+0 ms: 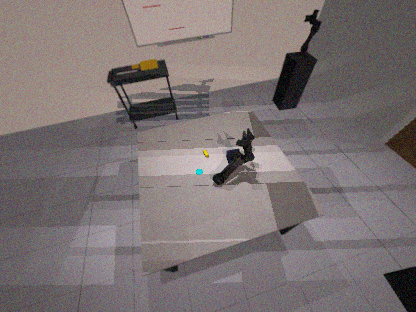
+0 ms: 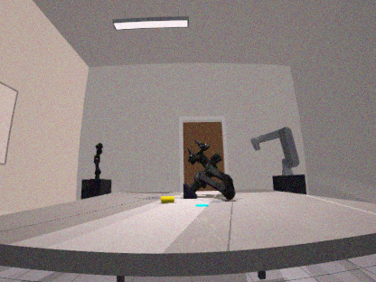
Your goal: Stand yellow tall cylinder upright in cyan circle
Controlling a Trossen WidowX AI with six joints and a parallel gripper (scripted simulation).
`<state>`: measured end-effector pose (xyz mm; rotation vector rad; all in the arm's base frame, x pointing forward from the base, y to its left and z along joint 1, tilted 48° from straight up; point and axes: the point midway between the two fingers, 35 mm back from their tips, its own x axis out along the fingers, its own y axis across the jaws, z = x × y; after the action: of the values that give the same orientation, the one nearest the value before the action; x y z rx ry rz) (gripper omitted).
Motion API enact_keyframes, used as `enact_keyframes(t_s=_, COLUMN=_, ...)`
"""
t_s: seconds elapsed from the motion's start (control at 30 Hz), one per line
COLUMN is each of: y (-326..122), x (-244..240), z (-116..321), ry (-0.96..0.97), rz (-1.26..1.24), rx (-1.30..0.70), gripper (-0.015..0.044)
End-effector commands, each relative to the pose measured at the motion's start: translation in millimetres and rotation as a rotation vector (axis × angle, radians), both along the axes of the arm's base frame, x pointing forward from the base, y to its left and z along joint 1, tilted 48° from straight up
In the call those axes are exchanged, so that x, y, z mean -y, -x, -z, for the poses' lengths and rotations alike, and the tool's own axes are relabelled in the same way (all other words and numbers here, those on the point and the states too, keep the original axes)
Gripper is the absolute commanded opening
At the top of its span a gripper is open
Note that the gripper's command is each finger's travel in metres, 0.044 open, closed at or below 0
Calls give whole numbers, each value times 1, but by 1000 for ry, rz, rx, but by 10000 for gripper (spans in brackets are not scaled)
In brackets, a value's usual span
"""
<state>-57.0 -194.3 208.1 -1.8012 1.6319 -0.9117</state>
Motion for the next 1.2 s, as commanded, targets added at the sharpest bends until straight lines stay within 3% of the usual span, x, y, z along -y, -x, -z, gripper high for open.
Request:
enact_keyframes(t_s=0.0, y=0, x=1, z=0, ry=-5, rz=-6, rx=16, gripper=374)
enact_keyframes(t_s=0.1, y=-6, x=13, z=0, ry=-92, rz=-79, rx=241, gripper=309)
enact_keyframes(t_s=0.4, y=-43, x=61, z=17, ry=-580, rz=-223, rx=1017, gripper=309)
enact_keyframes(t_s=0.67, y=-102, x=91, z=55, ry=-1155, rz=-62, rx=1513, gripper=309)
enact_keyframes(t_s=0.93, y=-177, x=90, z=105, ry=-1699, rz=469, rx=1715, gripper=309)
enact_keyframes(t_s=1.17, y=-241, x=60, z=152, ry=-1927, rz=1180, rx=1587, gripper=309)
